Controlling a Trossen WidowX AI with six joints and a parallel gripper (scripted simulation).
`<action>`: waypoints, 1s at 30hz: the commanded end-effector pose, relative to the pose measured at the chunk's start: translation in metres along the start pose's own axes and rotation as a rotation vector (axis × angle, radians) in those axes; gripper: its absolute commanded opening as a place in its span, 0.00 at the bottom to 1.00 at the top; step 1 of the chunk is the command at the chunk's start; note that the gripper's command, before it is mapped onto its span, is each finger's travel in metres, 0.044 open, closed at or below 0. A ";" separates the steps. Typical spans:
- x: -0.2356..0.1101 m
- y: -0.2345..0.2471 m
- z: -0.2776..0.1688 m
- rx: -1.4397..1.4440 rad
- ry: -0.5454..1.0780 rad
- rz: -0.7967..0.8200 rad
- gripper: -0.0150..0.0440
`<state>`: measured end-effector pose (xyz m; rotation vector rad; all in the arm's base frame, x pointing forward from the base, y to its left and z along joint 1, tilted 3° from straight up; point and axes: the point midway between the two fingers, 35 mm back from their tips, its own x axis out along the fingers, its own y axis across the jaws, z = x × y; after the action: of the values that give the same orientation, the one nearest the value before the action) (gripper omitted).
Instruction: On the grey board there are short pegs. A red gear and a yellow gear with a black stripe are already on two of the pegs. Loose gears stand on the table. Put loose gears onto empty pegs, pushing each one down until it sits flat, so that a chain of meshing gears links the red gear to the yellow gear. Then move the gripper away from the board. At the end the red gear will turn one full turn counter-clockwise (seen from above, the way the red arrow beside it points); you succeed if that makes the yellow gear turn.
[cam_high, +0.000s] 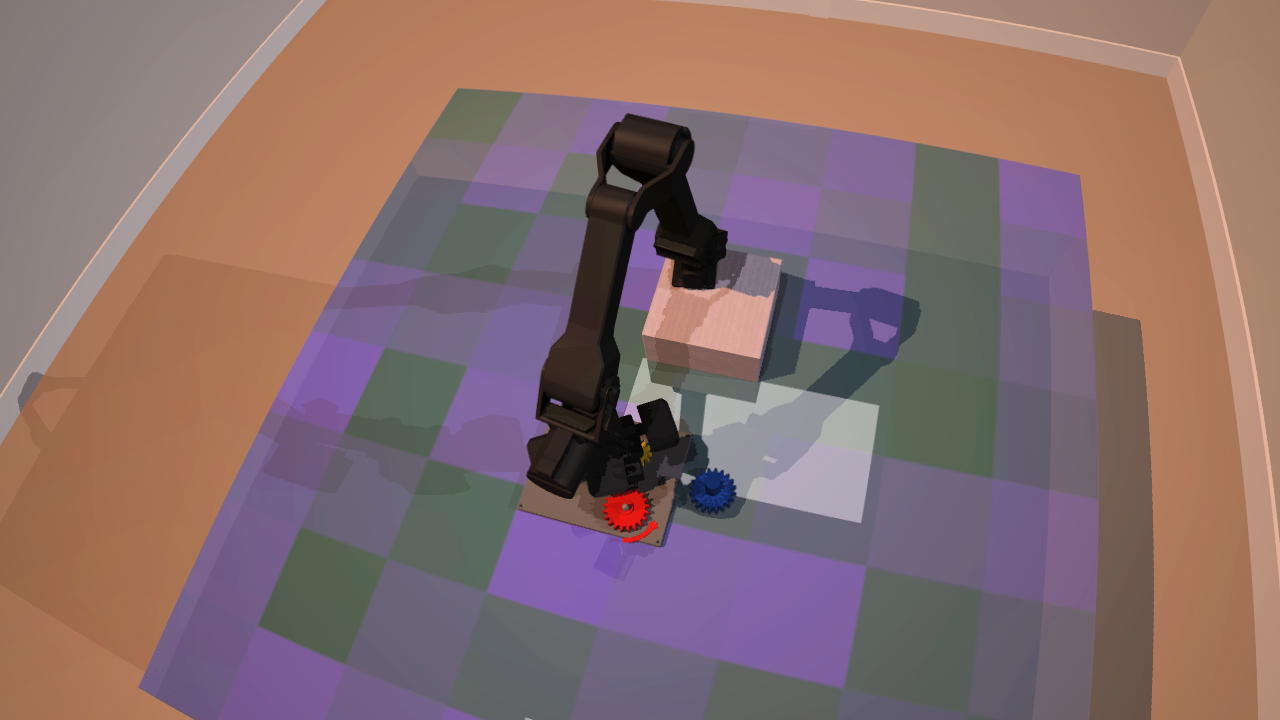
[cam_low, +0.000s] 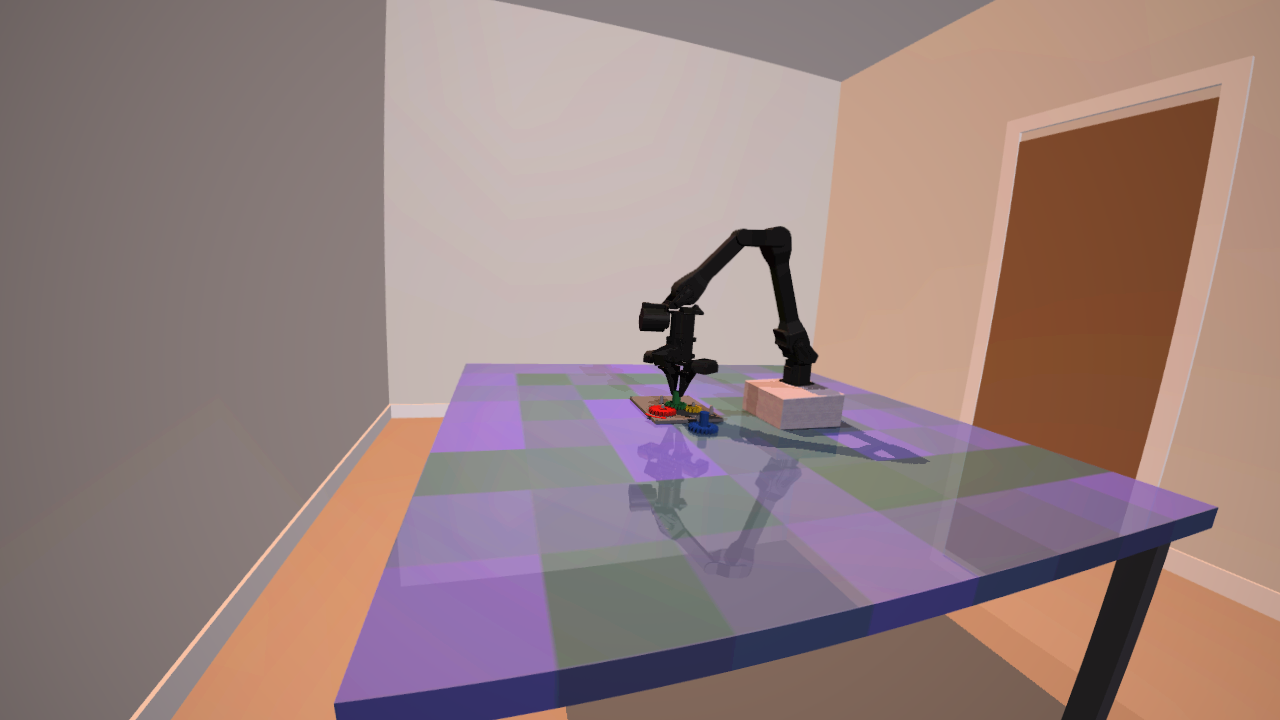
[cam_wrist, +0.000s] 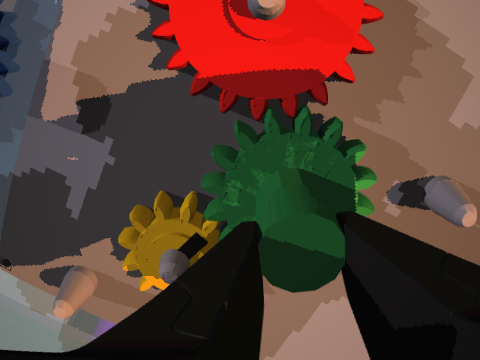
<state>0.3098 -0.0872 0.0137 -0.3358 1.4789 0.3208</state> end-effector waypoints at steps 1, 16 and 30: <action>0.001 -0.001 0.000 -0.074 -0.001 0.001 0.25; -0.001 0.000 0.001 0.082 -0.002 0.001 0.49; -0.062 0.000 0.001 0.101 -0.003 0.000 0.62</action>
<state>0.3094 -0.0874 0.0576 -0.2522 1.4856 0.2434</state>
